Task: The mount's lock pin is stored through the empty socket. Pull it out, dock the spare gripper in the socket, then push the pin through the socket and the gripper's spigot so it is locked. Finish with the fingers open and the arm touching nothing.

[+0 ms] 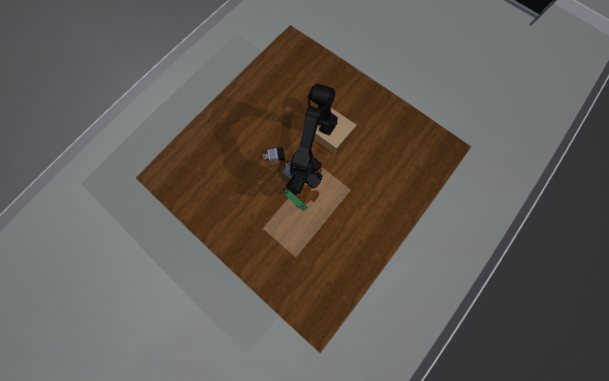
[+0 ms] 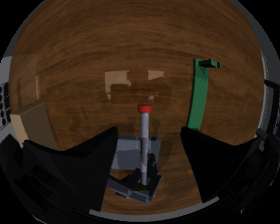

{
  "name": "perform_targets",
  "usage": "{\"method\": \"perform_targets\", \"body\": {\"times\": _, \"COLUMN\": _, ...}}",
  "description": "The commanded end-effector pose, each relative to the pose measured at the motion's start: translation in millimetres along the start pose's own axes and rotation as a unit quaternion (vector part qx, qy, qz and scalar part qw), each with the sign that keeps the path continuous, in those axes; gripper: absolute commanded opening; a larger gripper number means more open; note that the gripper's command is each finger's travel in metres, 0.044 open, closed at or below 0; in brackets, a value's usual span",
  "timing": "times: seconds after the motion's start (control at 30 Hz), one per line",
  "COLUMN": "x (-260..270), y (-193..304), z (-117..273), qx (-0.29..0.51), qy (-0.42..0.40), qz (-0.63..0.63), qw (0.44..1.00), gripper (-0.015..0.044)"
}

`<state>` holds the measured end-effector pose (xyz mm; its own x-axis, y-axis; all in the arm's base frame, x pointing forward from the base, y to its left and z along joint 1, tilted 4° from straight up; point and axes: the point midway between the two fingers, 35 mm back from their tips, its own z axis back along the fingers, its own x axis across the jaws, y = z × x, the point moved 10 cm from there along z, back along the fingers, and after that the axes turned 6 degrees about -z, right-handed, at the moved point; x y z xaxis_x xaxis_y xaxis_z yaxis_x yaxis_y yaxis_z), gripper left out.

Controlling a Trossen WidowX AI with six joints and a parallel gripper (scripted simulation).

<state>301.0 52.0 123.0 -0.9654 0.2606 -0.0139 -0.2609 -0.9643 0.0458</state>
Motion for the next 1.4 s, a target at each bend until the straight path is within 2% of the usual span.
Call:
{"method": "perform_targets", "body": {"times": 0.0, "x": 1, "y": 1, "z": -11, "qx": 0.006, "qy": -0.005, "qz": 0.003, "qw": 1.000, "gripper": 0.0300}}
{"method": "perform_targets", "body": {"times": 0.47, "x": 4, "y": 2, "z": -33, "qx": 0.006, "qy": -0.006, "qz": 0.003, "qw": 1.000, "gripper": 0.0300}}
{"method": "perform_targets", "body": {"times": 0.9, "x": 4, "y": 2, "z": -35, "qx": 0.006, "qy": -0.006, "qz": 0.003, "qw": 1.000, "gripper": 0.0300}}
{"method": "perform_targets", "body": {"times": 1.27, "x": 4, "y": 2, "z": -35, "qx": 0.006, "qy": -0.006, "qz": 0.003, "qw": 1.000, "gripper": 0.0011}}
{"method": "perform_targets", "body": {"times": 1.37, "x": 4, "y": 2, "z": -35, "qx": 0.006, "qy": -0.006, "qz": 0.003, "qw": 1.000, "gripper": 0.0000}}
